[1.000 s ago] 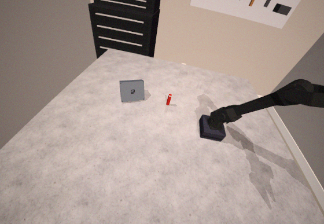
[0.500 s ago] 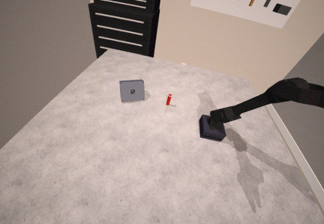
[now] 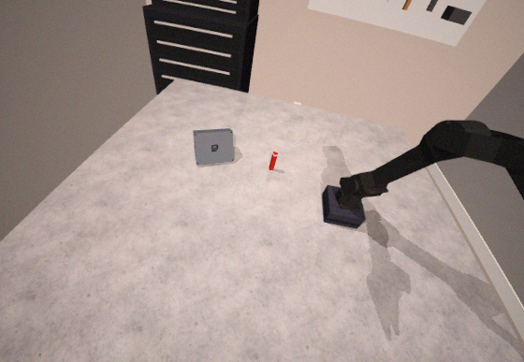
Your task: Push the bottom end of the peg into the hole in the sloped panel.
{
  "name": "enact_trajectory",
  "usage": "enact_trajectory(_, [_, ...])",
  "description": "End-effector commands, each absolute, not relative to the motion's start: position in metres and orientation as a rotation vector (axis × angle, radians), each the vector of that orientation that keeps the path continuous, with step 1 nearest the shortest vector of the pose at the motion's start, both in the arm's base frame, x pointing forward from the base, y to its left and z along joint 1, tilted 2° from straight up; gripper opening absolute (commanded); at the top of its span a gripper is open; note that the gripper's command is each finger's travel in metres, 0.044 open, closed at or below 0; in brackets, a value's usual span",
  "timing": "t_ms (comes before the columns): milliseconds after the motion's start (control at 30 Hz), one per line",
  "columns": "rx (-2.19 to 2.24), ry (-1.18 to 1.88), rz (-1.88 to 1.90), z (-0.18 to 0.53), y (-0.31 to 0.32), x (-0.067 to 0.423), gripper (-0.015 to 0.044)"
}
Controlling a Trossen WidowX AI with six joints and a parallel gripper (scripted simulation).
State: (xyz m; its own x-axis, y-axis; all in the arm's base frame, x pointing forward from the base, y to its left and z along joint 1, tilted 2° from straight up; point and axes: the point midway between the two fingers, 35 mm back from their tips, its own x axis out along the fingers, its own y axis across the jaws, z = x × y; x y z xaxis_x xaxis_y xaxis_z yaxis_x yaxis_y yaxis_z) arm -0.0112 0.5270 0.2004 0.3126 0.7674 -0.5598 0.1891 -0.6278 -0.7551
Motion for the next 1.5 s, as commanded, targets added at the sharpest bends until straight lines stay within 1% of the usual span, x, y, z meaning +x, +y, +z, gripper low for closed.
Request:
enact_trajectory(0, [-2.017,-0.785,1.321,0.195,0.523,0.007,0.0440])
enact_trajectory(700, [-2.001,-0.427,1.284,0.181,0.484,0.130,0.0440])
enact_trajectory(1467, [-1.918,-0.026,1.203,0.164,0.408,0.244,0.0440])
